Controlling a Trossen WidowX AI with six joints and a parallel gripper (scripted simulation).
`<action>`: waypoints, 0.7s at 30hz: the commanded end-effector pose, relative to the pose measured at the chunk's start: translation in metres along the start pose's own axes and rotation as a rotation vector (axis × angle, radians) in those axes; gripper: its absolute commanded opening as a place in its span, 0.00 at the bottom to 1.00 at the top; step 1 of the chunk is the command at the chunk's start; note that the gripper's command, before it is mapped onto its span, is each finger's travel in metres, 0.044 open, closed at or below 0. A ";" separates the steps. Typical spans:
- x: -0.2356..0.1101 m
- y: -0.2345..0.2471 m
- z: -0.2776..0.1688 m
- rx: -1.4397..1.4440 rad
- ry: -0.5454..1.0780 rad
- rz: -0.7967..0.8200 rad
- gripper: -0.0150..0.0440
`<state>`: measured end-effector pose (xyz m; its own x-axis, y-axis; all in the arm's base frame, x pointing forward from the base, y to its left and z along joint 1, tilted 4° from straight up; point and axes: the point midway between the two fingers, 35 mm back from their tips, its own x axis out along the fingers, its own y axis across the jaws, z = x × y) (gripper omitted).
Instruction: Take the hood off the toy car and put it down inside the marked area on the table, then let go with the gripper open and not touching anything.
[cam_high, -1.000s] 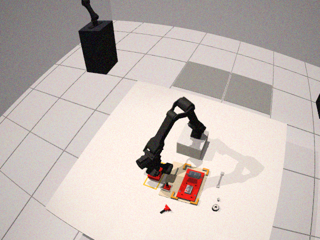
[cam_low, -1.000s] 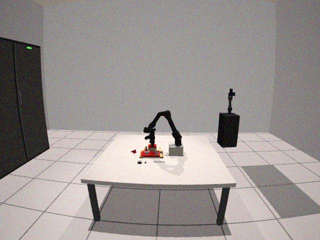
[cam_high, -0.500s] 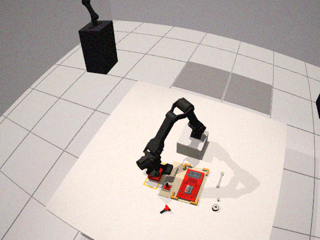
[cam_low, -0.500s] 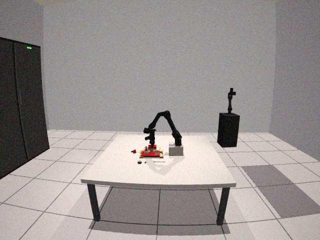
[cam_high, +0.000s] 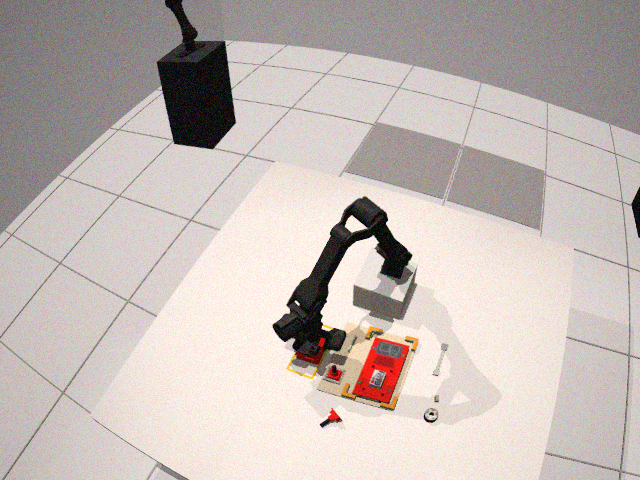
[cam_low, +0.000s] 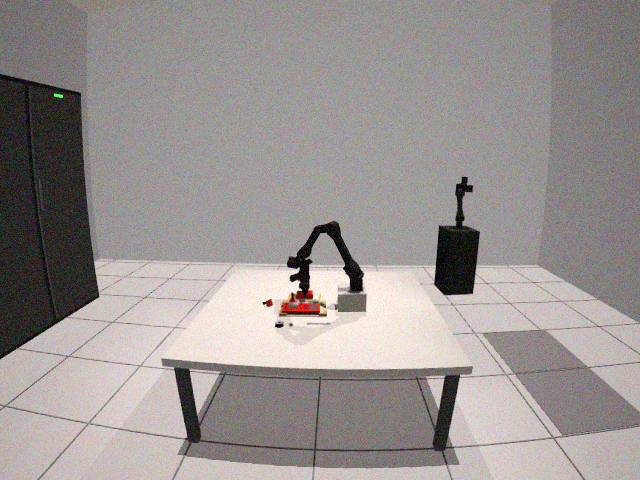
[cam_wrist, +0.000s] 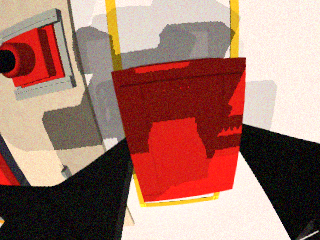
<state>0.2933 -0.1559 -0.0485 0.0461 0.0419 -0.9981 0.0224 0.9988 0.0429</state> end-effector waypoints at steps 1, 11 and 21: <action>0.000 0.000 0.000 0.000 -0.001 0.000 0.39; 0.000 0.000 0.000 0.000 -0.001 0.000 0.83; -0.061 -0.002 0.001 0.000 -0.007 0.005 1.00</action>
<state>0.2885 -0.1556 -0.0229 0.0240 0.0548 -0.9982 0.0245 0.9982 0.0553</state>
